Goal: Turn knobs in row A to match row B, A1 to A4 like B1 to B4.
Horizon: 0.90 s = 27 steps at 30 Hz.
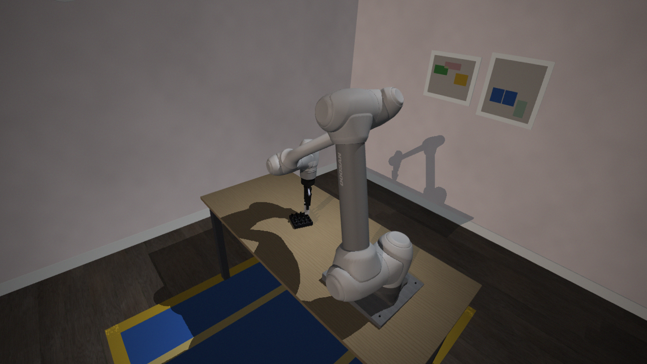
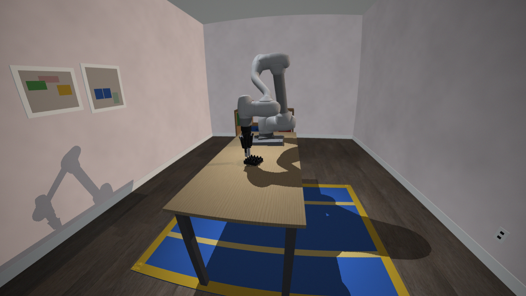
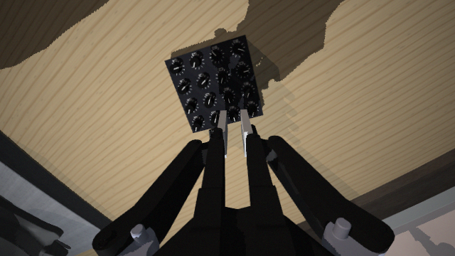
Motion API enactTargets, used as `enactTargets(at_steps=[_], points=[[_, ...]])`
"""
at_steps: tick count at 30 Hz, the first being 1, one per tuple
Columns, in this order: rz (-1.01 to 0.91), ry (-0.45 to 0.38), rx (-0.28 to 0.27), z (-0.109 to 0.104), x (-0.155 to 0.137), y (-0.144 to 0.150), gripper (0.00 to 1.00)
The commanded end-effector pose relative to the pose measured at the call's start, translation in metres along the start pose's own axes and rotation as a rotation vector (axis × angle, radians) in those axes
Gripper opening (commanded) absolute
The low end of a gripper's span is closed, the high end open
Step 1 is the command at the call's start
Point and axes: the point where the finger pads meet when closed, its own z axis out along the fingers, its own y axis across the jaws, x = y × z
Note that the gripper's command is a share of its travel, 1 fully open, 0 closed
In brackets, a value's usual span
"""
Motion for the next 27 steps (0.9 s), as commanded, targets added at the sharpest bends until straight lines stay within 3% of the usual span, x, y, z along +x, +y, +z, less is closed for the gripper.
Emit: enactTargets(at_steps=[1, 9, 24, 25, 27], points=[[0.000, 0.000, 0.000, -0.002, 0.000, 0.000, 0.12], [0.000, 0.000, 0.000, -0.020, 0.000, 0.000, 0.12], [0.000, 0.000, 0.000, -0.021, 0.000, 0.000, 0.12], [0.000, 0.000, 0.000, -0.021, 0.000, 0.000, 1.00], [0.000, 0.000, 0.000, -0.022, 0.000, 0.000, 1.00]])
